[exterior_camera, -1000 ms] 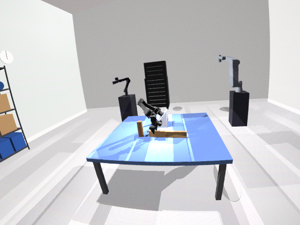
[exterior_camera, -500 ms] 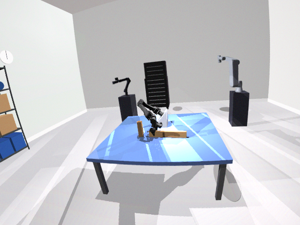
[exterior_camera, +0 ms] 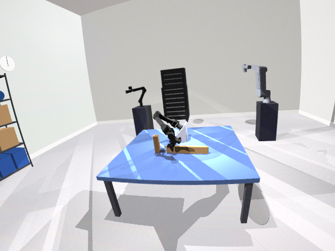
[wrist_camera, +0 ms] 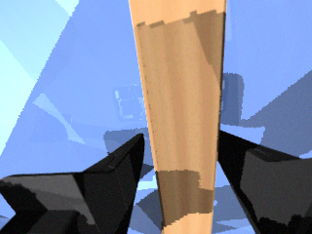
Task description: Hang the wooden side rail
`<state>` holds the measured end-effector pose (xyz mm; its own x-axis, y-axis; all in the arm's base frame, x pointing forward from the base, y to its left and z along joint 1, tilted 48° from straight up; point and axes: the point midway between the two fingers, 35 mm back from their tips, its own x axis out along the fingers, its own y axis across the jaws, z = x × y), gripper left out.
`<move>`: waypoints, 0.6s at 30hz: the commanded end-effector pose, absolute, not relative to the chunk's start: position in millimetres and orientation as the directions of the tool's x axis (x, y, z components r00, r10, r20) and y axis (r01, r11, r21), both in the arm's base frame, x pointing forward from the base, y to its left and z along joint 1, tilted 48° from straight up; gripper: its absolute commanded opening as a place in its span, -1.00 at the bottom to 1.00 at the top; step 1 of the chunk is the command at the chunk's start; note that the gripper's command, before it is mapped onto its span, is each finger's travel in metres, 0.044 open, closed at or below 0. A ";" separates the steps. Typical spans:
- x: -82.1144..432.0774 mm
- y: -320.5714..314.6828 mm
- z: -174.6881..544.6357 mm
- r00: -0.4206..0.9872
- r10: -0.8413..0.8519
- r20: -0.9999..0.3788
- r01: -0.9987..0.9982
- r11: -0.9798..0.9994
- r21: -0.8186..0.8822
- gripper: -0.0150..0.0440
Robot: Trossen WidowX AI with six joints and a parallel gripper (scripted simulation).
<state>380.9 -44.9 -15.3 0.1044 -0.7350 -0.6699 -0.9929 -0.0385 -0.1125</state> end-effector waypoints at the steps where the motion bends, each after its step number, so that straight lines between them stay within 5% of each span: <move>1: 381.2 -45.4 -15.3 0.106 -0.737 -0.667 -0.993 -0.043 -0.110 0.02; 11: 381.2 -45.4 -15.3 0.106 -0.737 -0.667 -0.993 -0.043 -0.110 -0.49; 18: 380.9 -45.4 -15.3 0.106 -0.737 -0.667 -0.993 -0.044 -0.109 -0.49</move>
